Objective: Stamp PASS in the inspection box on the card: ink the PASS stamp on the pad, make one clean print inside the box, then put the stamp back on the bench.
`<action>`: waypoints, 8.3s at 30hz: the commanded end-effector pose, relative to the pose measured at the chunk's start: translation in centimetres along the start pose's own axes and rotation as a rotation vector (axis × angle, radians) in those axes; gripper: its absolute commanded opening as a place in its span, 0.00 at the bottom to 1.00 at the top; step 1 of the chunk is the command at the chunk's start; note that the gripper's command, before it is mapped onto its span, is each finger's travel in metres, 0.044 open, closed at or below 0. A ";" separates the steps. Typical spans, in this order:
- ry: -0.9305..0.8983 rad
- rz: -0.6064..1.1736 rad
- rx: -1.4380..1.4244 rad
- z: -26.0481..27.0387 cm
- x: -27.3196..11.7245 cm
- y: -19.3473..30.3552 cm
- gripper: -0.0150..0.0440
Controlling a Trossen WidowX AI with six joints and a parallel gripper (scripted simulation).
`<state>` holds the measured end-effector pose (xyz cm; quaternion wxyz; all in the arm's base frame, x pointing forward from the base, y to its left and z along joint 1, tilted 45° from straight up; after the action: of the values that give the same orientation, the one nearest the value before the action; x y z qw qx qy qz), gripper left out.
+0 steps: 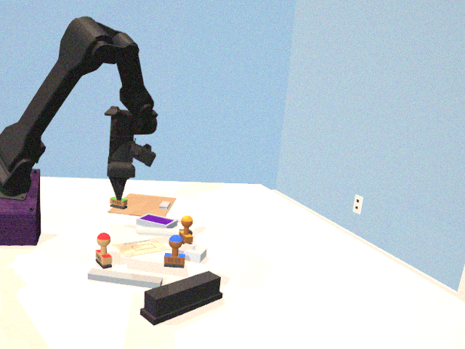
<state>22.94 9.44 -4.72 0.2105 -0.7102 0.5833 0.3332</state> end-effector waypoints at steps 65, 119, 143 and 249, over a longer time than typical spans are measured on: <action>0.000 0.001 0.008 -1.5 -2.3 -9.9 0.25; 0.003 0.001 0.011 -1.5 1.3 -10.0 0.25; 0.005 0.002 0.013 -1.5 2.8 -10.0 0.25; 0.005 0.001 0.018 -1.5 3.1 -9.9 0.25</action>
<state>33.24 8.40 -6.97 0.2139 -0.7091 0.5866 0.3276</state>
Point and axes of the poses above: the point midway between the two fingers, 35 mm back from their tips, its own x axis out along the fingers, its own z axis across the jaws, y = z × x, the point moved 2 cm from there along -x, back along the fingers, and after that the axes turned 12 degrees about -x, right-handed, at the moved point
